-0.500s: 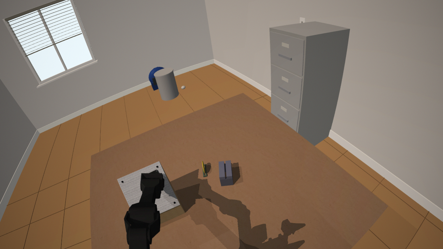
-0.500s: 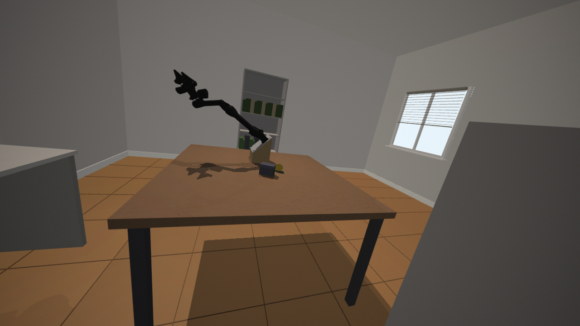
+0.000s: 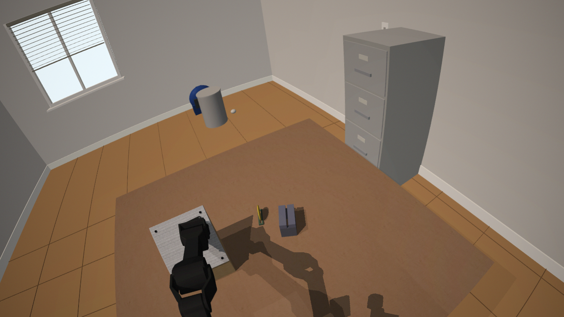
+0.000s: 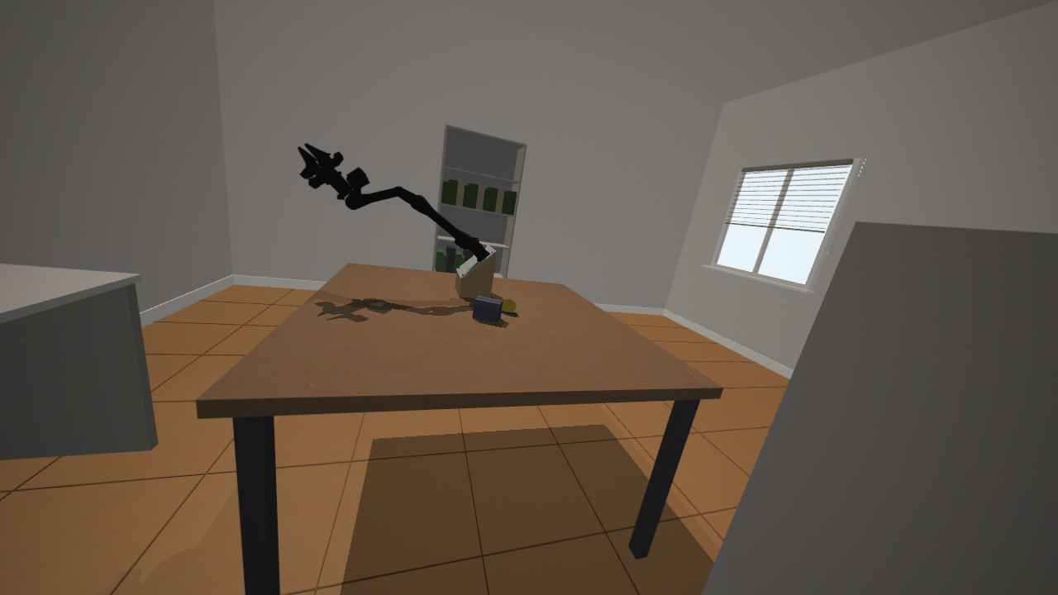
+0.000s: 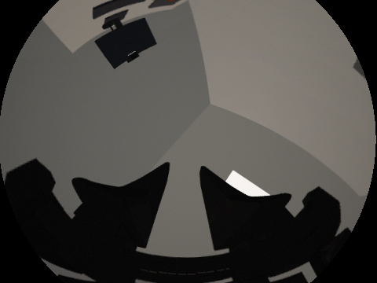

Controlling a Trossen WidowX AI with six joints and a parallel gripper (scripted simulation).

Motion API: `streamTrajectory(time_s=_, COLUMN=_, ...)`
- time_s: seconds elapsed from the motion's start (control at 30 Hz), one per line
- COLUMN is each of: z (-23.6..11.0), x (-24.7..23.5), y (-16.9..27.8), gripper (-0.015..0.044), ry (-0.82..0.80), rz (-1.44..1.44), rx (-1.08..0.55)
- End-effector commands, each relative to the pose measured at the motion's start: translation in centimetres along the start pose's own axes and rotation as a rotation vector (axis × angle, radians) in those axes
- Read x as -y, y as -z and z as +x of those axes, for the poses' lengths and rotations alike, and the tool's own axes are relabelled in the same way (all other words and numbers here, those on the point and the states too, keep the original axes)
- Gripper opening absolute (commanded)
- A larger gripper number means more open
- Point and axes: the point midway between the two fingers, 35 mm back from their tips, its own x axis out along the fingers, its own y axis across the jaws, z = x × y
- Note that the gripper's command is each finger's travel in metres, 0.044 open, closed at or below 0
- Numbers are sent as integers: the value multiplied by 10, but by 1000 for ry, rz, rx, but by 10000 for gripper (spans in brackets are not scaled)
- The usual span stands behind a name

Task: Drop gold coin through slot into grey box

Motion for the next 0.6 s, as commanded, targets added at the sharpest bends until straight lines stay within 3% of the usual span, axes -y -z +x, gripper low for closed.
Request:
streamTrajectory(time_s=0.0, z=-7, x=-19, y=-38, gripper=161, ry=-109, rz=176, rx=14)
streamTrajectory(time_s=0.27, z=-18, x=-30, y=-126, gripper=161, ry=-301, rz=545, rx=48)
streamTrajectory(time_s=0.47, z=-25, x=-14, y=-190, gripper=161, ry=-412, rz=775, rx=91)
streamTrajectory(time_s=0.57, z=-18, x=9, y=-198, gripper=161, ry=-399, rz=820, rx=105)
